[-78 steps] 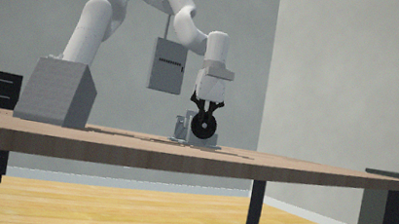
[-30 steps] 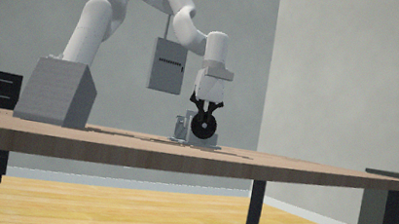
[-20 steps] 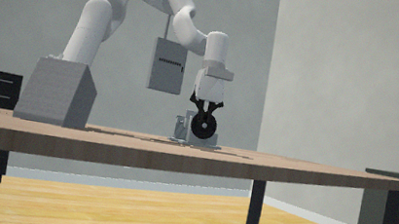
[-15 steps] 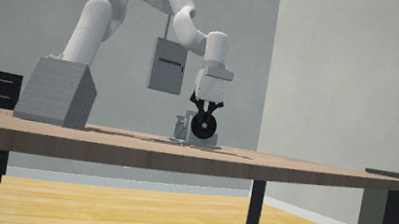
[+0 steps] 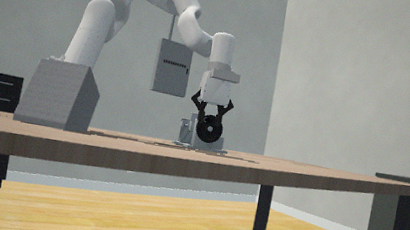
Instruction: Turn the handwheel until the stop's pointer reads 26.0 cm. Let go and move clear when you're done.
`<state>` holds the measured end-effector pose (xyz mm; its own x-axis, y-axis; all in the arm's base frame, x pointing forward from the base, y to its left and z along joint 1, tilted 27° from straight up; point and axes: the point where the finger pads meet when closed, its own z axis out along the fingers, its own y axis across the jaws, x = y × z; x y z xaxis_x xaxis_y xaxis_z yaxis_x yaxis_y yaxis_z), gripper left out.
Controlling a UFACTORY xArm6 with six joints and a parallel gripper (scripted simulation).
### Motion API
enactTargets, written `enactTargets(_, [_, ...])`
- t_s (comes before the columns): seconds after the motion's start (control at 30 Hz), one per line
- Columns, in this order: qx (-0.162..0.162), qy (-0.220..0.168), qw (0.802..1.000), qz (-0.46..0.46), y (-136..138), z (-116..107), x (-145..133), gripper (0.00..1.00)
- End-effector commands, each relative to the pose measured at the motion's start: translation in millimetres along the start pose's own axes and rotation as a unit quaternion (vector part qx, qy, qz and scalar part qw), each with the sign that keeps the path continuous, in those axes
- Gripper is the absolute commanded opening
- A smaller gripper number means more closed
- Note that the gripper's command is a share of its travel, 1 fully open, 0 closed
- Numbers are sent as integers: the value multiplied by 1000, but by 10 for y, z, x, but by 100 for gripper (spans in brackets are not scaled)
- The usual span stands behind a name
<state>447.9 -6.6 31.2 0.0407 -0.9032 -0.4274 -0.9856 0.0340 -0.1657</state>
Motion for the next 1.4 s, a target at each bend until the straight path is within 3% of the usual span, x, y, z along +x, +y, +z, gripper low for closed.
enactTargets(0.0, [2, 1, 1000, 0, -16, -12, 2, 57])
enactTargets(0.5, [2, 1, 1000, 0, -16, -38, 2, 57])
enactTargets(0.77, [2, 1, 1000, 0, -13, -842, 1, 57])
enactTargets(0.87, [2, 1, 1000, 0, -12, -984, 1, 57])
enactTargets(1.37, [2, 1, 1000, 0, -12, -1012, 1, 57])
